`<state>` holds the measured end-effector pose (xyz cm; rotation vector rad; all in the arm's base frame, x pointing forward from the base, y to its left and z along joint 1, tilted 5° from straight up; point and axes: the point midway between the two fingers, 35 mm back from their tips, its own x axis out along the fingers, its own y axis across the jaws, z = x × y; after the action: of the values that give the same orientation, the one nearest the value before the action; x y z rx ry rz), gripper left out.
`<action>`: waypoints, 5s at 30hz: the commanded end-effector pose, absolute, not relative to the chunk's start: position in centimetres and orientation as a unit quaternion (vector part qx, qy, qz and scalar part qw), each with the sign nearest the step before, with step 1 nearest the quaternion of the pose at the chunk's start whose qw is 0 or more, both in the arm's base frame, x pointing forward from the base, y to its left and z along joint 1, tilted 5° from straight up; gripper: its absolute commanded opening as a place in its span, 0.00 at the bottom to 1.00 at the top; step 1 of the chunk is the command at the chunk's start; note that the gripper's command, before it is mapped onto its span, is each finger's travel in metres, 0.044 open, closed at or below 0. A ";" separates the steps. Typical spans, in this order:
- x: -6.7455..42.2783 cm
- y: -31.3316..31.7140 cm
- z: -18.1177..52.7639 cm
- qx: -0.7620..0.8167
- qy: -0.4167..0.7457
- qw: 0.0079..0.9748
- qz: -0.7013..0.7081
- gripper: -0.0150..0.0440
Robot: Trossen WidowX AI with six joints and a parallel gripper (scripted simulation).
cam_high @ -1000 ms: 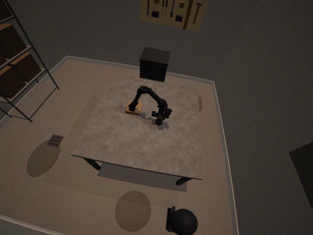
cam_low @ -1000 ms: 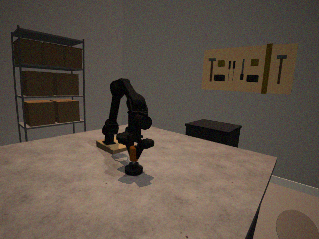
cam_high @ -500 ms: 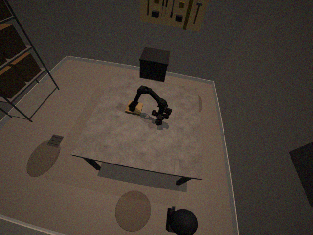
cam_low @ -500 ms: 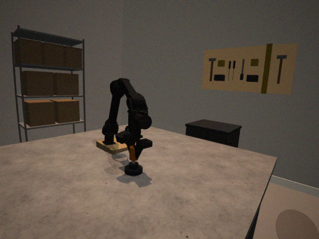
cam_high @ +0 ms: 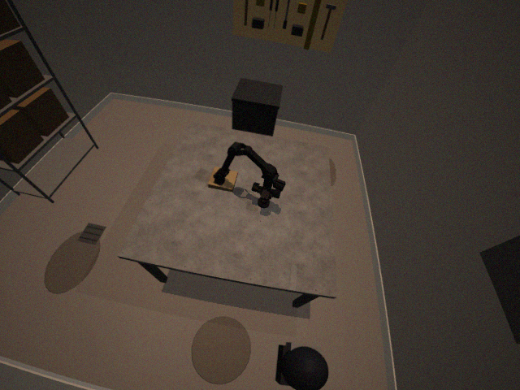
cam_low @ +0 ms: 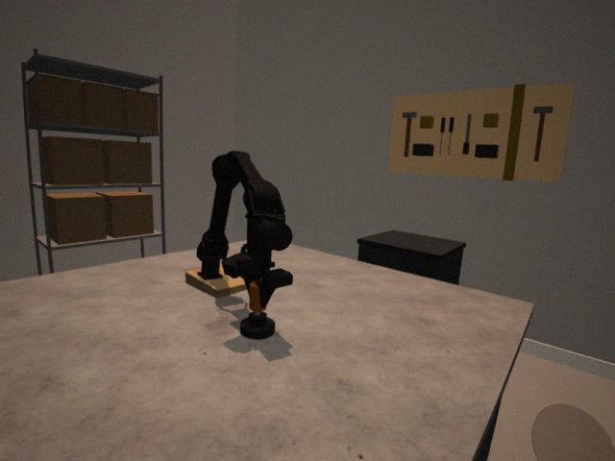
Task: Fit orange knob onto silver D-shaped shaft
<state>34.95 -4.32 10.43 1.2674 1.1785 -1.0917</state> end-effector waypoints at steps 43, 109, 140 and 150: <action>35.0 -4.3 10.3 0.582 0.440 0.462 -0.505 0.25; 35.2 -4.4 10.8 0.665 0.326 0.331 -0.585 0.25; 35.0 -4.3 10.8 0.665 0.326 0.330 -0.585 0.25; 35.1 -4.4 10.7 0.696 0.263 0.259 -0.616 0.25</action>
<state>35.04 -4.35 10.77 1.8412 0.7551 -1.6300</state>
